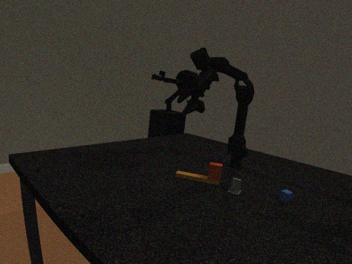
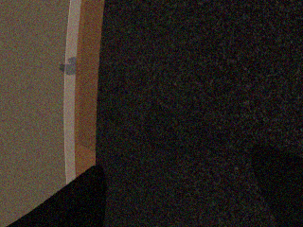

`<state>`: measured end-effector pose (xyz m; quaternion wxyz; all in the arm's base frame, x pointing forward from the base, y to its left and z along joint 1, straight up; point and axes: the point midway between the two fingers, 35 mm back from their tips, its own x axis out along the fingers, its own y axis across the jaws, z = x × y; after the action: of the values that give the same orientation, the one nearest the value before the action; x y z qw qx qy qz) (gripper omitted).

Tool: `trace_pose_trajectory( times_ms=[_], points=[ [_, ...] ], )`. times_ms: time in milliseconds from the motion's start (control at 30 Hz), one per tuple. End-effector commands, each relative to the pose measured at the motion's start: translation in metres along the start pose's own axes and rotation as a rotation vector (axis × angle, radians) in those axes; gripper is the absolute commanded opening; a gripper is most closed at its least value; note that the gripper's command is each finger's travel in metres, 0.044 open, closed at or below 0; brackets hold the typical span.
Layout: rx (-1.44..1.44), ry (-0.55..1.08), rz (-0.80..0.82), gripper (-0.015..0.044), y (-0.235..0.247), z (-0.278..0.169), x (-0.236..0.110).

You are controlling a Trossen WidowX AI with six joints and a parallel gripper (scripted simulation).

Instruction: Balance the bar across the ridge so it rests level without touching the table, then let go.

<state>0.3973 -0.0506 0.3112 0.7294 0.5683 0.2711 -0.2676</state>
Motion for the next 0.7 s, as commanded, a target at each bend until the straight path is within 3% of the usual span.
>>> trace_pose_trajectory(
  times_ms=[0,433,667],
  points=[
    [-0.051,0.057,-0.154,0.0315,-0.032,-0.015,0.018],
    [-0.241,0.304,-0.670,0.0315,-0.139,-0.065,0.028],
    [-0.251,0.318,-0.696,0.0315,-0.144,-0.067,0.028]
  ],
)
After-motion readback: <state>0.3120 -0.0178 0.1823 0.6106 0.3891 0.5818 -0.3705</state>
